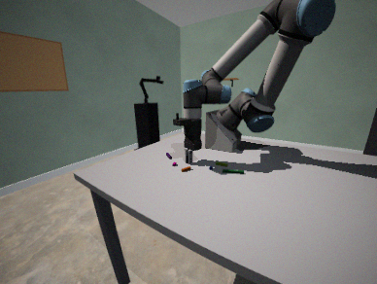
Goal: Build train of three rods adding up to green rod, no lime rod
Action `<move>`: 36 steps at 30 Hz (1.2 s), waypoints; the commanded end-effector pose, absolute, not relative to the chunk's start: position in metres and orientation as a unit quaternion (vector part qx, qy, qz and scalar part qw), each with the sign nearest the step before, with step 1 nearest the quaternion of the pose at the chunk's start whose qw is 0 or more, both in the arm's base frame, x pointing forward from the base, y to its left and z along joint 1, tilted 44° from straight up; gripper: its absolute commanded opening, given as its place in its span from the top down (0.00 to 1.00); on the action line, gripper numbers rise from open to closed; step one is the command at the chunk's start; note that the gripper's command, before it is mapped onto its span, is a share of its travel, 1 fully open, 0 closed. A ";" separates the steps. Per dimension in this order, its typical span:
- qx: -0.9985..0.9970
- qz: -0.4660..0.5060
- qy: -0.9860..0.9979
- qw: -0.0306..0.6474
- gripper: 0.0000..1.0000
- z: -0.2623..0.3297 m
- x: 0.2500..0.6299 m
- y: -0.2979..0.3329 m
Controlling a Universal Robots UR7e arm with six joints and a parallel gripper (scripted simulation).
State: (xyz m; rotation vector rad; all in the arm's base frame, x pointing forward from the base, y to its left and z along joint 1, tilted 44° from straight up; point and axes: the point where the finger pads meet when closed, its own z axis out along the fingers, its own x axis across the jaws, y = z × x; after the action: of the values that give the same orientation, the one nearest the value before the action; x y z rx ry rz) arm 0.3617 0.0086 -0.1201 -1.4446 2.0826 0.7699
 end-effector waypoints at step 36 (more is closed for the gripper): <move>-0.529 0.281 0.763 0.244 0.76 -0.104 0.360 -0.007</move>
State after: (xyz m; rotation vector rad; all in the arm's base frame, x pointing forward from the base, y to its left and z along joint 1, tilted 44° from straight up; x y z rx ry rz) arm 0.3608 0.0035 -0.1144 -1.4443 2.0824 0.7716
